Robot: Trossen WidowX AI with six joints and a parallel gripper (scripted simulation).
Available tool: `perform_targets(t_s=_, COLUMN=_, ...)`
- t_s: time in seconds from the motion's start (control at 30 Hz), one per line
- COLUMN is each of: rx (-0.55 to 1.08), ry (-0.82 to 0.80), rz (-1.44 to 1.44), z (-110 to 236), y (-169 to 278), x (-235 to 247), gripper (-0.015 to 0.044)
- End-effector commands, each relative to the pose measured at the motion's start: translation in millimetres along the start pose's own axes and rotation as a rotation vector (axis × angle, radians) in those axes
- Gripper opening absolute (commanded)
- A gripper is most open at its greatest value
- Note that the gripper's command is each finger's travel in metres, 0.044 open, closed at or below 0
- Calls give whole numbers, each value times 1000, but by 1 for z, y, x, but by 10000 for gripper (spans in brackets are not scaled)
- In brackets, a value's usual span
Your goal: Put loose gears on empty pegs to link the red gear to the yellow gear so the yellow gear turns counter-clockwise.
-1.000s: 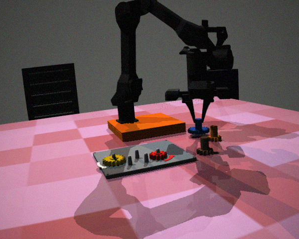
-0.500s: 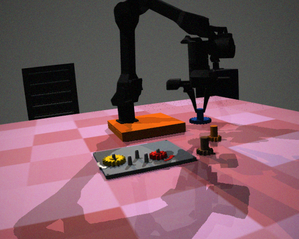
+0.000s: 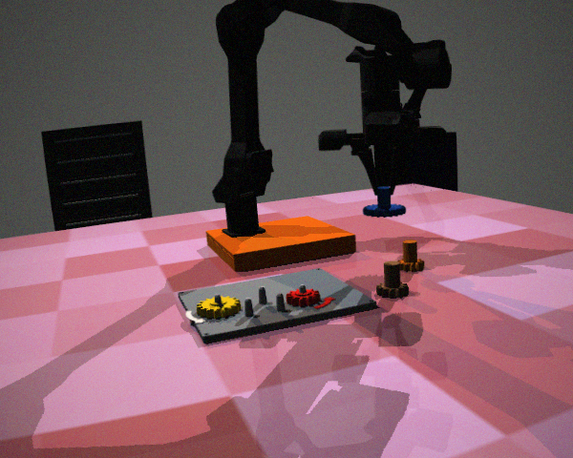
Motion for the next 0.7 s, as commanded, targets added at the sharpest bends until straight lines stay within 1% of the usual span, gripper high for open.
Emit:
perform_targets(t_s=0.0, rx=-14, ry=-12, rz=2, z=14, y=-2, x=1, gripper=0)
perform_targets(t_s=0.67, rx=-13, ry=-12, rz=3, z=58, y=2, x=-4, gripper=0)
Point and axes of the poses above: the point midway between the two fingers, 35 mm back from their tips, its own z axis back along the fingers, its own x axis across the jaws, y = z × x, the point moved 2 cm from there along z, back along the fingers, and after that the axes turned 11 degrees about z, right-handed, at the moved point
